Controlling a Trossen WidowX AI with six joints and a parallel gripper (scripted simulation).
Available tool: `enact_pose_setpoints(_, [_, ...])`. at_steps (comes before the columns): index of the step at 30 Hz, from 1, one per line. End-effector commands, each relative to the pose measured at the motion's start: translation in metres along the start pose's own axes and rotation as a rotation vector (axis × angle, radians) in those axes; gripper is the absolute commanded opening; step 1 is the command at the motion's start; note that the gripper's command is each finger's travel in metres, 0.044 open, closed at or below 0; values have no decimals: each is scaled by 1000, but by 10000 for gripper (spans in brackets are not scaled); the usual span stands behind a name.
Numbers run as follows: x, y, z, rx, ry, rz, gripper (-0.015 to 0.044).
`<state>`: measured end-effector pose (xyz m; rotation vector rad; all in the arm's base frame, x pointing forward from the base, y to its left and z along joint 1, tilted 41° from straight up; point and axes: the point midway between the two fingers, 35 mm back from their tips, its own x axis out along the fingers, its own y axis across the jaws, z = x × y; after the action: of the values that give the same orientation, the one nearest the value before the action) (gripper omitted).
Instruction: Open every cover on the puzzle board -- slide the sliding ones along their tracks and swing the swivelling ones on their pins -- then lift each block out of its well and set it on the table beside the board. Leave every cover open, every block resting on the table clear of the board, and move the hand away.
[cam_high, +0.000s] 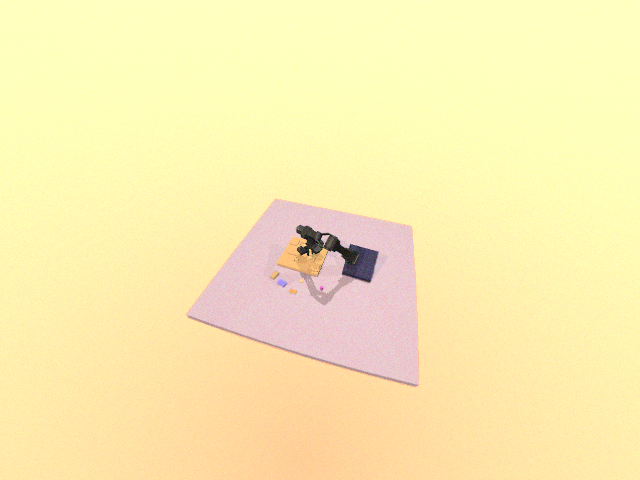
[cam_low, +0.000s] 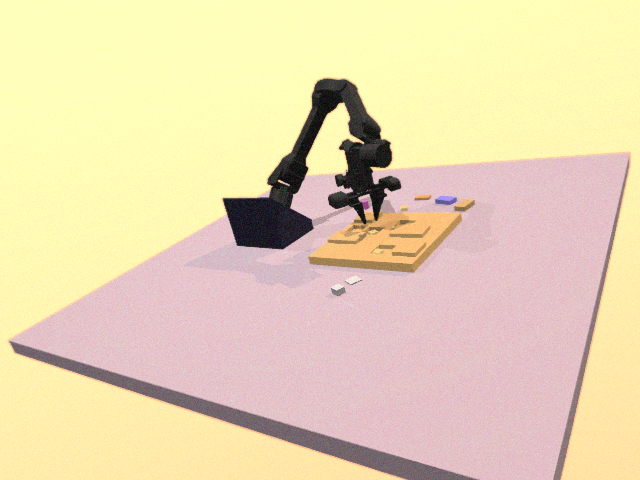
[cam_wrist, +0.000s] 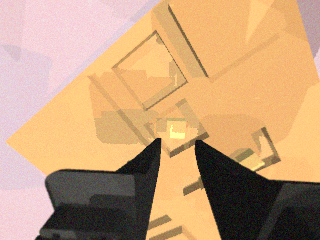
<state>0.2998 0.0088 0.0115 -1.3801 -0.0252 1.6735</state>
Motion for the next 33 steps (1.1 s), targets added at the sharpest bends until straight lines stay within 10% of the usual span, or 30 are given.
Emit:
enact_pose_setpoints(1, [0, 0, 0, 2, 0, -4, 144])
enact_pose_setpoints(33, [22, -1, 0, 2, -1, -5, 144])
